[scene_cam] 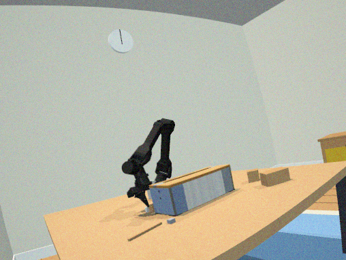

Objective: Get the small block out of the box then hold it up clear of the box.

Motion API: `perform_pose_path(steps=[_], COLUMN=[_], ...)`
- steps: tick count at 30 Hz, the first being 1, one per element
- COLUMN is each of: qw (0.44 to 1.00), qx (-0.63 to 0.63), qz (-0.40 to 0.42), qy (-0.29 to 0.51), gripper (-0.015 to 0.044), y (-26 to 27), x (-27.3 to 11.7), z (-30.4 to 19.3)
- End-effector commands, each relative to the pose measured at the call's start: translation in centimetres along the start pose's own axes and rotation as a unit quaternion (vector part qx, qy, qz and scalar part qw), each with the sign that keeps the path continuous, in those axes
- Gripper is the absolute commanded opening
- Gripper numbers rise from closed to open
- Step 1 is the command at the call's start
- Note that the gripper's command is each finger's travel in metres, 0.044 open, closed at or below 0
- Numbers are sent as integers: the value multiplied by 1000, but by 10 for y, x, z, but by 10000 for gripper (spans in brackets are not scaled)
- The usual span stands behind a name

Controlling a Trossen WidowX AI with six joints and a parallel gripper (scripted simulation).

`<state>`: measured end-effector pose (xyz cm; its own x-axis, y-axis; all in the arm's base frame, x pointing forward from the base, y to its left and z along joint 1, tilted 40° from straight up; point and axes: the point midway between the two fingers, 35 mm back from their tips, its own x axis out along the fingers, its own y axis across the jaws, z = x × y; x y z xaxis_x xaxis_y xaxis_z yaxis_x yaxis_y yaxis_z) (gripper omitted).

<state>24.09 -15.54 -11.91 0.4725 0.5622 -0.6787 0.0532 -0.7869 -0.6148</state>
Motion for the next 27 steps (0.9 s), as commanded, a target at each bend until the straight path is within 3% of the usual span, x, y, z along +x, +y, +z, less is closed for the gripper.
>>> perform_pose_path(steps=[1,12,19,21,24,27], qw=[1000,1000,1000,1000,1000,1000], qx=[4,6,6,6,-8,-5], qz=[-3,-4,-4,-4,3,2], qy=[0,0,0,0,2,1], gripper=[285,285,101,88,9,0], y=[-2,-3,-3,-3,1,1], x=[6,19,19,19,12,-3], z=[4,11,11,11,6,-1])
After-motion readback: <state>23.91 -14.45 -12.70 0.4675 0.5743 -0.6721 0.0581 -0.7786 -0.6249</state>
